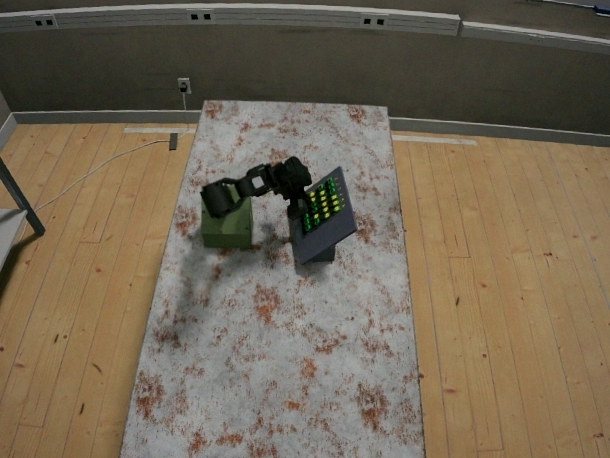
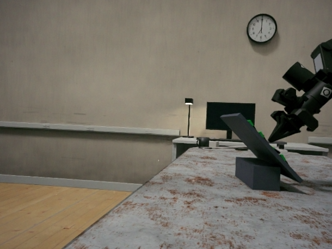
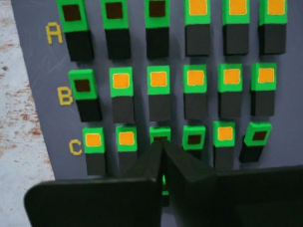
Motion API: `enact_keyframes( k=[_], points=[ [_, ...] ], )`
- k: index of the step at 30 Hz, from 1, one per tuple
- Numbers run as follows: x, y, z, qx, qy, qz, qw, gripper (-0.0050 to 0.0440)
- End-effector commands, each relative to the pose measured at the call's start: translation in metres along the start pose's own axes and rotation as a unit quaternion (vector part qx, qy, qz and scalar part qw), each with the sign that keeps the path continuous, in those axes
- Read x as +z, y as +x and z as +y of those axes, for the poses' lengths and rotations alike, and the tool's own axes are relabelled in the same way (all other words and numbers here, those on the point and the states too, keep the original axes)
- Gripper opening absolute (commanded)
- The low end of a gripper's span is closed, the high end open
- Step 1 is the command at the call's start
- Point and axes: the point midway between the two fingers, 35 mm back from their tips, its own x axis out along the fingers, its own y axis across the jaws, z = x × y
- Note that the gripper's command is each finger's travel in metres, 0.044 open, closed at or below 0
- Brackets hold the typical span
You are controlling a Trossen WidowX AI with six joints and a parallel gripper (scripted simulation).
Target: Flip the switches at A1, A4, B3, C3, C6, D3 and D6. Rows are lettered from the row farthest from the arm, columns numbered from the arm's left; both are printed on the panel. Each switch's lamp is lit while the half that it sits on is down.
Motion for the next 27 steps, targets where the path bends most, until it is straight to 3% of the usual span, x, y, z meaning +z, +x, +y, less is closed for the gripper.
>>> enact_keyframes(
  k=[1, 27],
  points=[
    [0.0062, 0.0065, -0.0007, 0.000, 0.004, -0.007, 1.000, -0.0050],
    [0.0079, 0.0075, -0.0014, -0.002, 0.007, -0.010, 1.000, -0.0050]
  ],
)
